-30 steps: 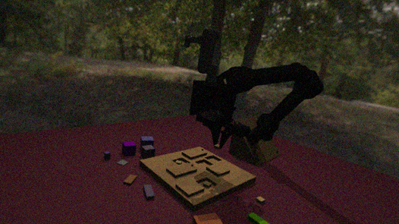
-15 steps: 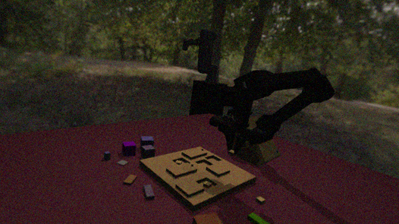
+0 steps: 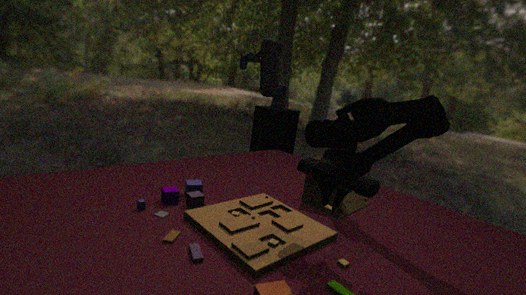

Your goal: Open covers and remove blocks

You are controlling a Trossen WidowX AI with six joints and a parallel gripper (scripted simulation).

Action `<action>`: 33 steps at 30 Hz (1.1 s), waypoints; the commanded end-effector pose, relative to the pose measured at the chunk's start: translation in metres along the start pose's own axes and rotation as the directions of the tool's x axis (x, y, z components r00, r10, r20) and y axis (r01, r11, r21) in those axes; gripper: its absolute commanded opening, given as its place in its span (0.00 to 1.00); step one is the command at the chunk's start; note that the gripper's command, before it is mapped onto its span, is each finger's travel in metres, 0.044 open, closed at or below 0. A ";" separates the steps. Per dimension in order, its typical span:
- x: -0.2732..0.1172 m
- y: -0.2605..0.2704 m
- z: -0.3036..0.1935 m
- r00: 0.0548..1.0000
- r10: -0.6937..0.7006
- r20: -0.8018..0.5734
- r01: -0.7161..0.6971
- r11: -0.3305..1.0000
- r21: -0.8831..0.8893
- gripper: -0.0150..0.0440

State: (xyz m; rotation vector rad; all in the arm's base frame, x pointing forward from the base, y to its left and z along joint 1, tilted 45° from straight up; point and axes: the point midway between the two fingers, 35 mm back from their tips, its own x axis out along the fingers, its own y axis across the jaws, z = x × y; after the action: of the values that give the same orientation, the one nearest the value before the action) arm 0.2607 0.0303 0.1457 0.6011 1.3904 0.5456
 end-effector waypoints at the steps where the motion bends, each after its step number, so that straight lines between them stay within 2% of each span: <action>1: -0.001 0.013 -0.005 1.000 0.006 0.003 -0.006 1.000 0.002 0.39; 19: -0.003 0.074 -0.038 0.999 0.041 -0.002 -0.041 0.999 -0.002 0.39; 33: 0.013 0.075 -0.036 0.999 0.036 -0.004 -0.036 0.999 -0.003 0.39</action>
State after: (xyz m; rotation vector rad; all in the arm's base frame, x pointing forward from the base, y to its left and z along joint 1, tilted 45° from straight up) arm 0.2253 0.0952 0.1874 0.6232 1.3795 0.5844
